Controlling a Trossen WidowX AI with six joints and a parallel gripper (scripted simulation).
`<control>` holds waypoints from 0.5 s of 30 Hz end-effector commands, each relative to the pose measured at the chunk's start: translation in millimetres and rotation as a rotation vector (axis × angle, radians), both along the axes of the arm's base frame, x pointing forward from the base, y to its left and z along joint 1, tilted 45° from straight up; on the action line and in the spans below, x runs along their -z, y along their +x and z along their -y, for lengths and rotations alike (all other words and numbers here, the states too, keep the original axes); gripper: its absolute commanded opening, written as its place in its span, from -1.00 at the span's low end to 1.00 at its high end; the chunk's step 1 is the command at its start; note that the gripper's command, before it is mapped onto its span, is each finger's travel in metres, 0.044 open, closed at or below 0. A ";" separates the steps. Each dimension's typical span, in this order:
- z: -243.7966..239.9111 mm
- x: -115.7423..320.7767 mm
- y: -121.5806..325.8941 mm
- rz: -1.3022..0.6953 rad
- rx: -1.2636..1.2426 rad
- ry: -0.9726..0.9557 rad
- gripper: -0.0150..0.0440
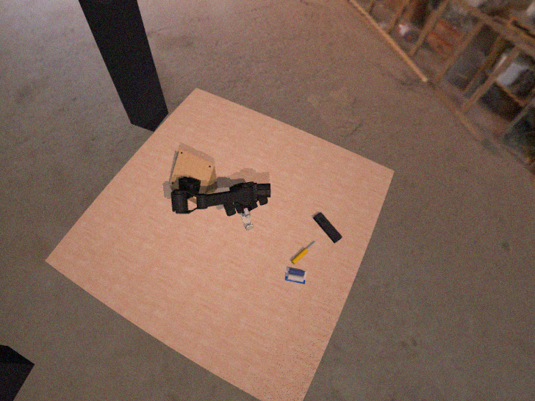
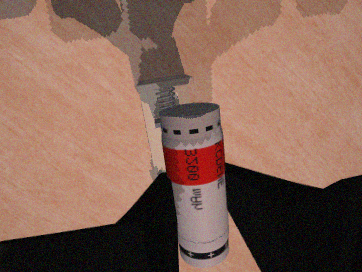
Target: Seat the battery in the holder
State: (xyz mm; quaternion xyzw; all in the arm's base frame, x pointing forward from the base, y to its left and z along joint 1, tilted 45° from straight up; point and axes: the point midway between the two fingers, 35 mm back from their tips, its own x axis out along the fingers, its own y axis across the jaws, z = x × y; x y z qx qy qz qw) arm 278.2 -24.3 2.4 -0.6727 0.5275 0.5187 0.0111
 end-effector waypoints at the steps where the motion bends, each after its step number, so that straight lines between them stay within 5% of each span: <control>1: 6.7 -10.3 7.3 -0.015 -0.018 -0.003 -0.22; 15: 28.4 10.6 9.6 0.071 -0.122 -0.120 -0.22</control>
